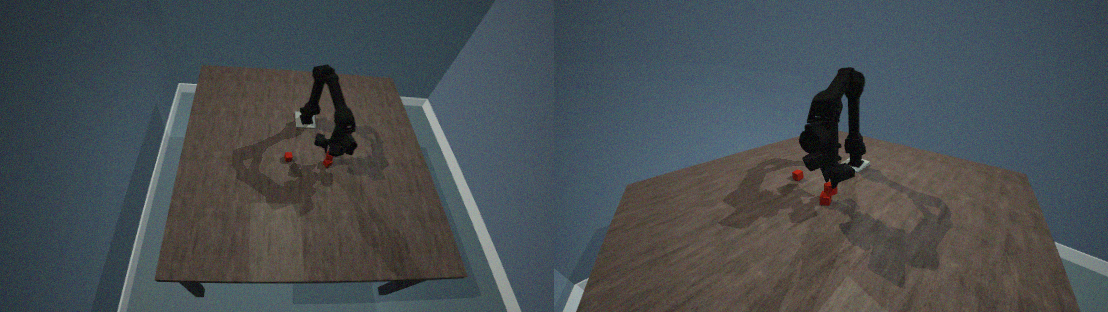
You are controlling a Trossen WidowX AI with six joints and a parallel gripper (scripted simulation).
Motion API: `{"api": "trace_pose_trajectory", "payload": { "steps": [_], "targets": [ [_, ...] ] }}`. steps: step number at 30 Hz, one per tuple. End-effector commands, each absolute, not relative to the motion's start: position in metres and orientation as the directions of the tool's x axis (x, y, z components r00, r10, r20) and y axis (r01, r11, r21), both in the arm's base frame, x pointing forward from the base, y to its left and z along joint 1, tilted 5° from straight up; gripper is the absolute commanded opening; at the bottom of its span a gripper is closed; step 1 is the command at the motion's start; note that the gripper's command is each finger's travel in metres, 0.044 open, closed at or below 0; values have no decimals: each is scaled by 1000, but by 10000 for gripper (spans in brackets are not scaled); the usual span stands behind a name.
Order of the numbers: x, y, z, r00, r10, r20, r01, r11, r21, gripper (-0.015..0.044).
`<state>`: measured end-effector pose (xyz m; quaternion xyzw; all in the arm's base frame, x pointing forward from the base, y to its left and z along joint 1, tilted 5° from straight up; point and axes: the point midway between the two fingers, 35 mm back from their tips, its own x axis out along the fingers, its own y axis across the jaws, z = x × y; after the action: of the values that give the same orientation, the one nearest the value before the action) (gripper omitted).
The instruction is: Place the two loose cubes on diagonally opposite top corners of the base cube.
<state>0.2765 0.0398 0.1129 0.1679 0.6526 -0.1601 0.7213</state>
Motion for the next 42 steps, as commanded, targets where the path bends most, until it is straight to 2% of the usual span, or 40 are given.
{"api": "trace_pose_trajectory", "payload": {
  "steps": [1,21,23,33,42],
  "targets": [
    [278,40,121,108,-10,-994,450,892,40,205],
    [277,41,135,108,-10,-994,450,892,40,205],
    [276,36,133,100,-11,-995,471,881,37,258],
    [276,-35,148,99,-18,-995,770,634,66,265],
    [259,-98,162,101,-24,-995,942,322,88,265]
  ]
}}
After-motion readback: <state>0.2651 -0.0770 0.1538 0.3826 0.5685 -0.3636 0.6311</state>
